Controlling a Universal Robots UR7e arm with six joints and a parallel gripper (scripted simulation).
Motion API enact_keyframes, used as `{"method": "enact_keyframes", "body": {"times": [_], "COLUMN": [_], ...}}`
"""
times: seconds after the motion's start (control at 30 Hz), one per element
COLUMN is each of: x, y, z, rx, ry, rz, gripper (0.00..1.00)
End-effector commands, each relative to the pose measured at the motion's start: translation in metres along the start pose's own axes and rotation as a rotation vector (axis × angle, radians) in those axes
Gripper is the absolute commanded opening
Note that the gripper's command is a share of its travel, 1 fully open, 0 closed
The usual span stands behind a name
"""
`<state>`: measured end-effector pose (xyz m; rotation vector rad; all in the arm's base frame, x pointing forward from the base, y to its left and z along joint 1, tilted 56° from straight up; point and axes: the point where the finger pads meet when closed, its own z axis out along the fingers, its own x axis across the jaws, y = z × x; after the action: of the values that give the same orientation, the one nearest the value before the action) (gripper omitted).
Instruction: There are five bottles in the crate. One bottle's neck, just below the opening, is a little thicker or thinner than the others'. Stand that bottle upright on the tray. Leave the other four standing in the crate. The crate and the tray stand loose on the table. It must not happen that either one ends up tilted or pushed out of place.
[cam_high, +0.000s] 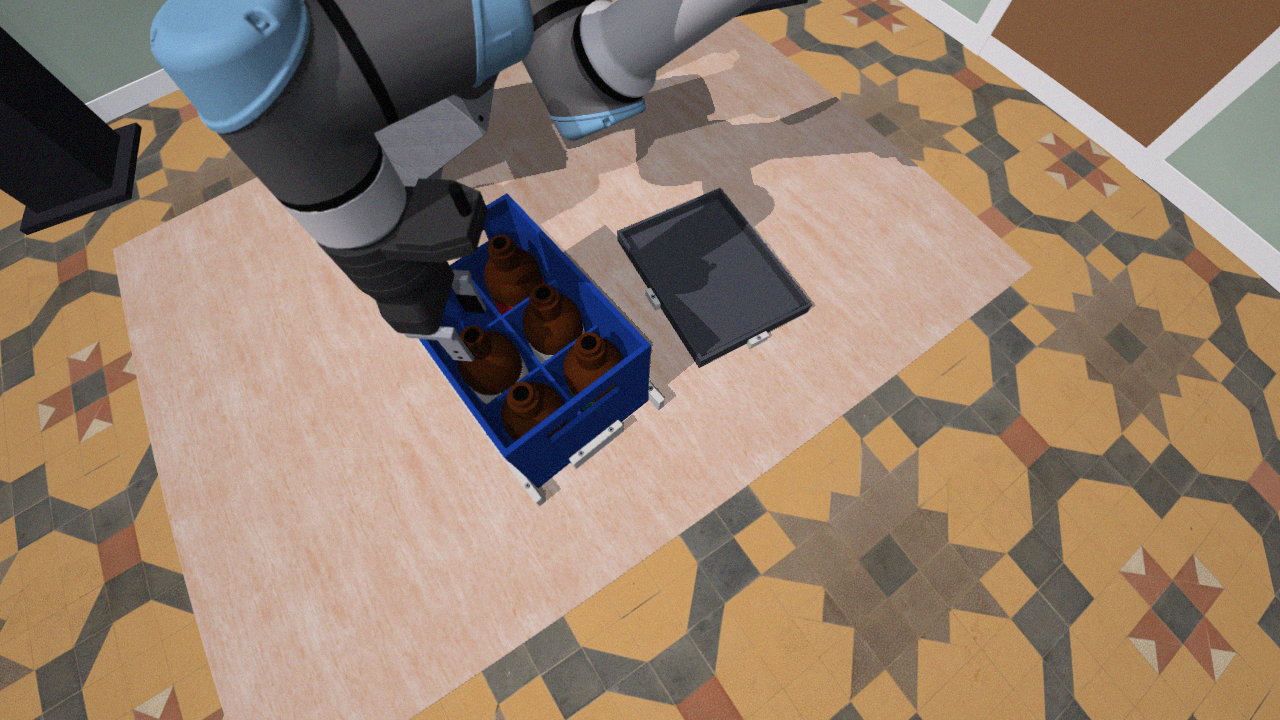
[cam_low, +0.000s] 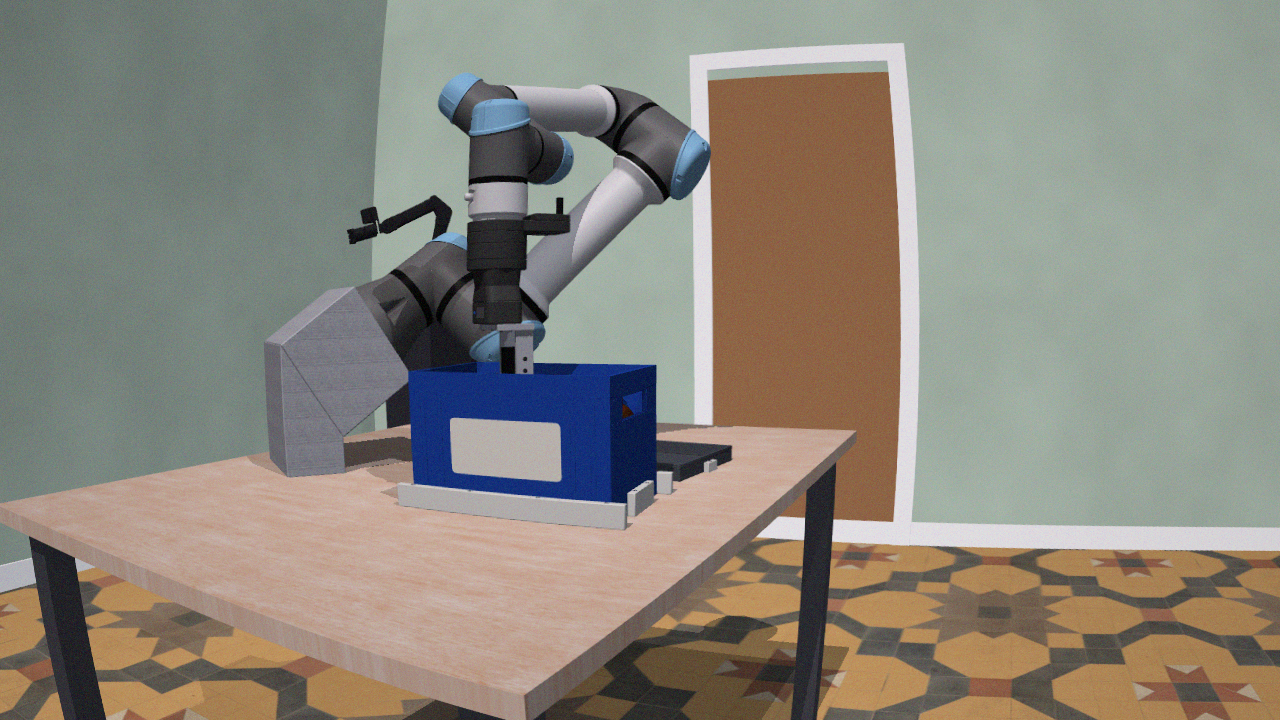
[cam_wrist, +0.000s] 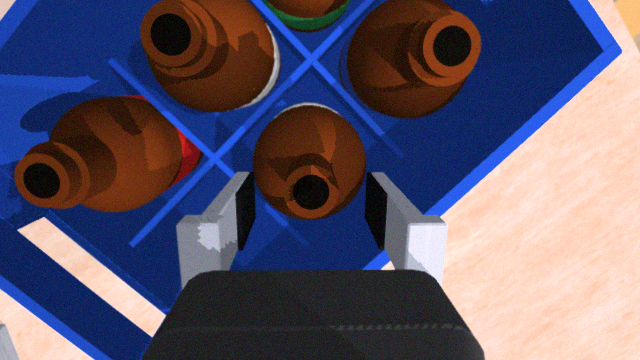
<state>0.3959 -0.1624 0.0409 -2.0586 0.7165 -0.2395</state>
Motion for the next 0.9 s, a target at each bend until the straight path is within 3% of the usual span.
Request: {"method": "enact_keyframes", "body": {"times": [0.0, 0.87], "x": [0.000, 0.000], "y": [0.000, 0.000], "z": [0.004, 0.025], "rx": [0.000, 0.000], "ry": [0.001, 0.001], "rz": [0.000, 0.000], "gripper": [1.00, 1.00]}}
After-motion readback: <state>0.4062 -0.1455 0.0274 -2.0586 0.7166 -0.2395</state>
